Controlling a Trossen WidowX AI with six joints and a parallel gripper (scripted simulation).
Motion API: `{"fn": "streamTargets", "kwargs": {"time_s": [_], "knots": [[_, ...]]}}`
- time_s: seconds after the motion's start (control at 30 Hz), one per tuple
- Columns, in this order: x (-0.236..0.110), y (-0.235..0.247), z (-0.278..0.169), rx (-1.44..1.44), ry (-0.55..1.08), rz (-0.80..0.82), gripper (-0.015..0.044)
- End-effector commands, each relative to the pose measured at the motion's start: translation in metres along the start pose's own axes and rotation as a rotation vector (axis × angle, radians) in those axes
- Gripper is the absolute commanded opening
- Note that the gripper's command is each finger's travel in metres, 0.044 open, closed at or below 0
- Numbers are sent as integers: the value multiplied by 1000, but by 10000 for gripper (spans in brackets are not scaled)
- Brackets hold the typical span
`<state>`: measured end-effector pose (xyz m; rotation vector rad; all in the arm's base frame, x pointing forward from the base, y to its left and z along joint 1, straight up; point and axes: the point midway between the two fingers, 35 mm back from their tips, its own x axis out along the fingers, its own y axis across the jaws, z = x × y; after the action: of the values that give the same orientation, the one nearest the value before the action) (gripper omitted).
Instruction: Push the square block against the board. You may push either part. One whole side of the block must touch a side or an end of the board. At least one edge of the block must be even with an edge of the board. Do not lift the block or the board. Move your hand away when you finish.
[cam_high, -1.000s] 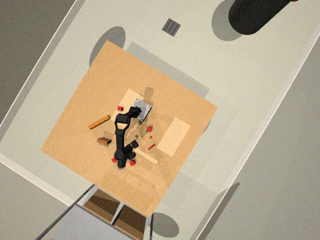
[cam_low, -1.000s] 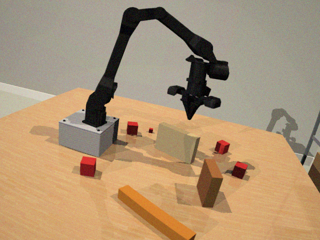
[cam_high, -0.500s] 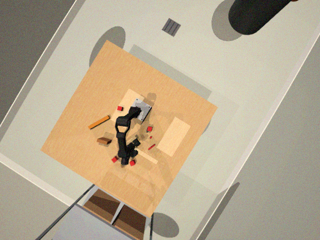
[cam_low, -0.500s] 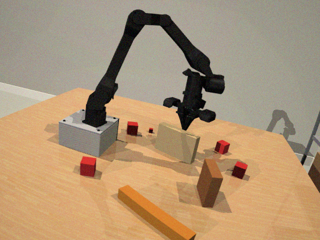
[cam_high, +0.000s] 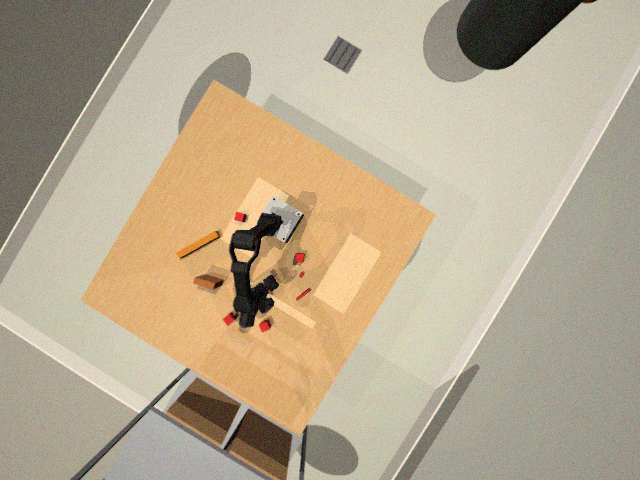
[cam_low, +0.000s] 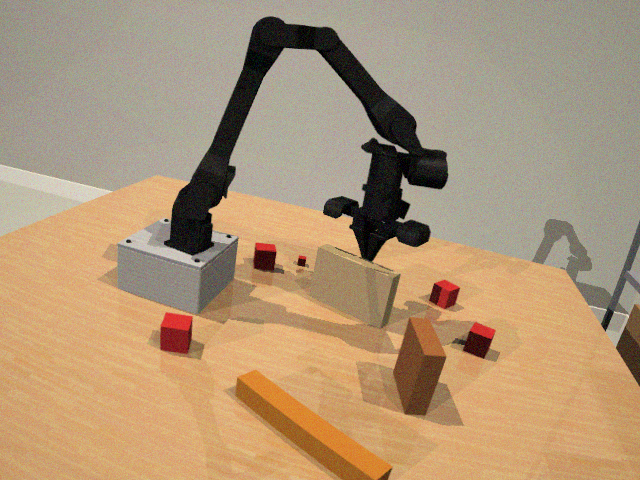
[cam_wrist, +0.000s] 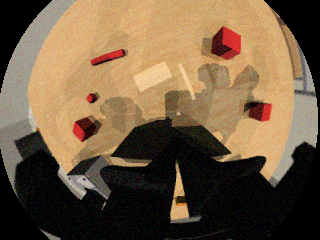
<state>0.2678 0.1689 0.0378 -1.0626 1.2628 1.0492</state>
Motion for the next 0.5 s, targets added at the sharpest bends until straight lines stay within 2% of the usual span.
{"fn": "streamTargets", "kwargs": {"time_s": [0.0,0.47], "knots": [[2,1,-8,-1,2,6,0],[2,1,-30,-1,3,6,0]]}}
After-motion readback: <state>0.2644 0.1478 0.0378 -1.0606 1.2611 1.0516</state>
